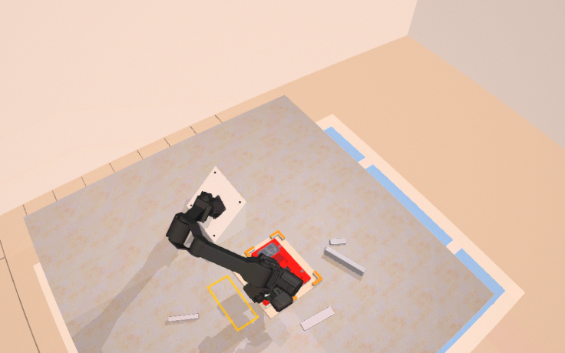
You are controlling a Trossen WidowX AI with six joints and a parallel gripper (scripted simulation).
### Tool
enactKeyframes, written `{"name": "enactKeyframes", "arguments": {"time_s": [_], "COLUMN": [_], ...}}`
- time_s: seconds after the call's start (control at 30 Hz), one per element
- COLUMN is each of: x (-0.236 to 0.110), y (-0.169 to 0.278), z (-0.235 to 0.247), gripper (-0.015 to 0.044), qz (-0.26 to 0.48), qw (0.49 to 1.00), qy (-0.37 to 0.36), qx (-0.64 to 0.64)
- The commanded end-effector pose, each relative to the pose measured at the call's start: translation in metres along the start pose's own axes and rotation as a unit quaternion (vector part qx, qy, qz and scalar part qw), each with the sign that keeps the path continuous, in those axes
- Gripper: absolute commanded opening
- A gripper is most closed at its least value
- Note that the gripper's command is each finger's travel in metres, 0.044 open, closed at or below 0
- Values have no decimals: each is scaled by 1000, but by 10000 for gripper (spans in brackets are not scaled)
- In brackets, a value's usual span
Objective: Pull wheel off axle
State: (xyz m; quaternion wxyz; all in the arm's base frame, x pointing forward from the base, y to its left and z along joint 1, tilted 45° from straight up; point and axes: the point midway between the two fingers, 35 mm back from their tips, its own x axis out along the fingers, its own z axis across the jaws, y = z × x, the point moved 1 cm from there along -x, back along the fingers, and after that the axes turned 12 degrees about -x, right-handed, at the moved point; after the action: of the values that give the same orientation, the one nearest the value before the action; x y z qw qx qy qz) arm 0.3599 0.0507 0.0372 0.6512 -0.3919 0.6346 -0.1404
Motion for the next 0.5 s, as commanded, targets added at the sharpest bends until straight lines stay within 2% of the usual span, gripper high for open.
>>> {"name": "enactKeyframes", "arguments": {"time_s": [0.0, 0.47], "x": [-5, -10], "y": [1, 1], "z": [1, 1], "gripper": [0, 0], "qz": [1, 0], "qw": [1000, 1000], "qy": [-4, -5], "qx": [1, 0]}}
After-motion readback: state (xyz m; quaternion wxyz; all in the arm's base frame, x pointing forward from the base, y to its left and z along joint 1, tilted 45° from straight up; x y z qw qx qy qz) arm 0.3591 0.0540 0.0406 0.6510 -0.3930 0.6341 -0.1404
